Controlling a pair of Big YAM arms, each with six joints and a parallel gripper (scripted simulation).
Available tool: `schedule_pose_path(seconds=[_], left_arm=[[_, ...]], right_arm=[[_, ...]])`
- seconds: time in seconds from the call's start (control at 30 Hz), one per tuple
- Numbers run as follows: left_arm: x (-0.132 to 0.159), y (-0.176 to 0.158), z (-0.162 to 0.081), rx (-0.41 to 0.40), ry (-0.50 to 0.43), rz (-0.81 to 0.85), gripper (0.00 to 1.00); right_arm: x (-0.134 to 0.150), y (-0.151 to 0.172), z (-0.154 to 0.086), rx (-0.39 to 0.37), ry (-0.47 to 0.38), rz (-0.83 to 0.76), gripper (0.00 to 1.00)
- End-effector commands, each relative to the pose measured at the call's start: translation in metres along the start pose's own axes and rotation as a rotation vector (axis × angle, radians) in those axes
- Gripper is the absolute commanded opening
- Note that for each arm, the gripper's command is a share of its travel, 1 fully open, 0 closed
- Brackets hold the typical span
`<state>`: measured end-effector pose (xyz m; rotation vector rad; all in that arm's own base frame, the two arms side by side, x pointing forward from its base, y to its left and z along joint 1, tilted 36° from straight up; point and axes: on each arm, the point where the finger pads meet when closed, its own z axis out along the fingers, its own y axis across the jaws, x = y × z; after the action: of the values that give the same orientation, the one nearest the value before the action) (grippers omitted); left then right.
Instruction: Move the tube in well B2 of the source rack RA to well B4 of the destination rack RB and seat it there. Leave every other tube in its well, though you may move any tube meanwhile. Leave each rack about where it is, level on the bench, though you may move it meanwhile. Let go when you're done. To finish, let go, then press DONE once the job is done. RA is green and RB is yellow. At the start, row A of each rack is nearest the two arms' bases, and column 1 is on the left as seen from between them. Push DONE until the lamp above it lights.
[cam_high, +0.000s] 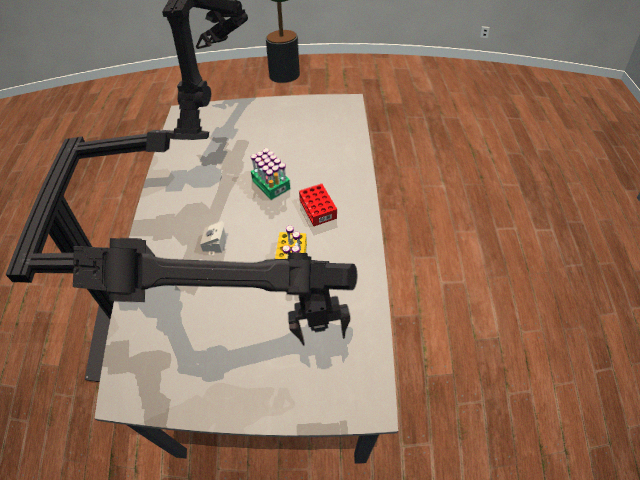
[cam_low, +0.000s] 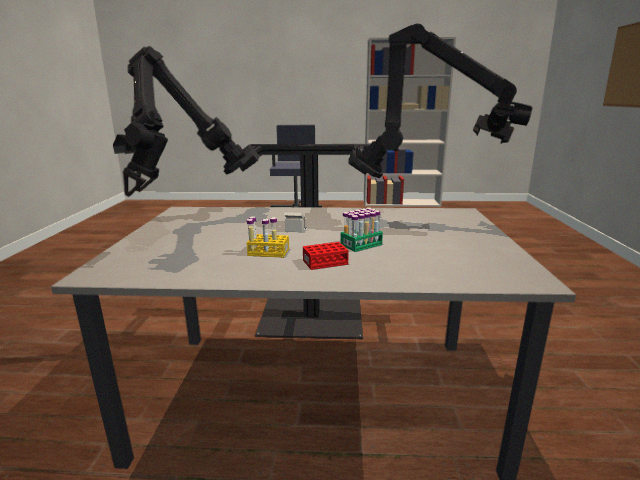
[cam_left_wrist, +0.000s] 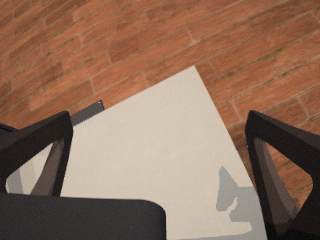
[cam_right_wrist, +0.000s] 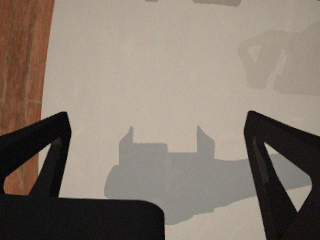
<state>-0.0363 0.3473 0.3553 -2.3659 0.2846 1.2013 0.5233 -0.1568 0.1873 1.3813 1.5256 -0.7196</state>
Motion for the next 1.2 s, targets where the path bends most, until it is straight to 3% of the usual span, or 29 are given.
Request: schedule_pose_path(seconds=[0.0, 0.53, 0.57, 0.67, 0.7, 0.83, 0.9, 1.0, 1.17], left_arm=[[-0.003, -0.001, -0.002, 0.005, -0.002, -0.008, 1.00], [-0.003, -0.001, -0.002, 0.005, -0.002, -0.008, 1.00], [0.000, -0.004, -0.009, 0.046, 0.015, 0.014, 0.30], [0.012, -0.012, -0.013, 0.088, 0.046, 0.074, 0.30], [0.026, -0.018, -0.007, 0.067, 0.048, 0.103, 0.30], [0.023, -0.037, -0.023, 0.082, 0.042, 0.058, 0.30], [0.049, -0.031, -0.015, 0.099, 0.074, 0.158, 0.30], [0.062, -0.037, -0.020, 0.122, 0.089, 0.198, 0.30], [0.059, -0.053, -0.035, 0.135, 0.085, 0.154, 0.30]], right_arm=[[-0.003, 0.003, -0.003, -0.007, -0.002, 0.007, 1.00], [-0.003, 0.003, -0.003, -0.007, -0.002, 0.007, 1.00], [-0.009, 0.009, -0.005, -0.015, -0.006, 0.024, 0.30], [-0.009, 0.009, -0.005, -0.015, -0.006, 0.024, 0.30], [-0.009, 0.009, -0.005, -0.015, -0.006, 0.024, 0.30], [-0.009, 0.009, -0.005, -0.015, -0.006, 0.024, 0.30], [-0.009, 0.009, -0.005, -0.015, -0.006, 0.024, 0.30], [-0.009, 0.009, -0.005, -0.015, -0.006, 0.024, 0.30], [-0.009, 0.009, -0.005, -0.015, -0.006, 0.024, 0.30]])
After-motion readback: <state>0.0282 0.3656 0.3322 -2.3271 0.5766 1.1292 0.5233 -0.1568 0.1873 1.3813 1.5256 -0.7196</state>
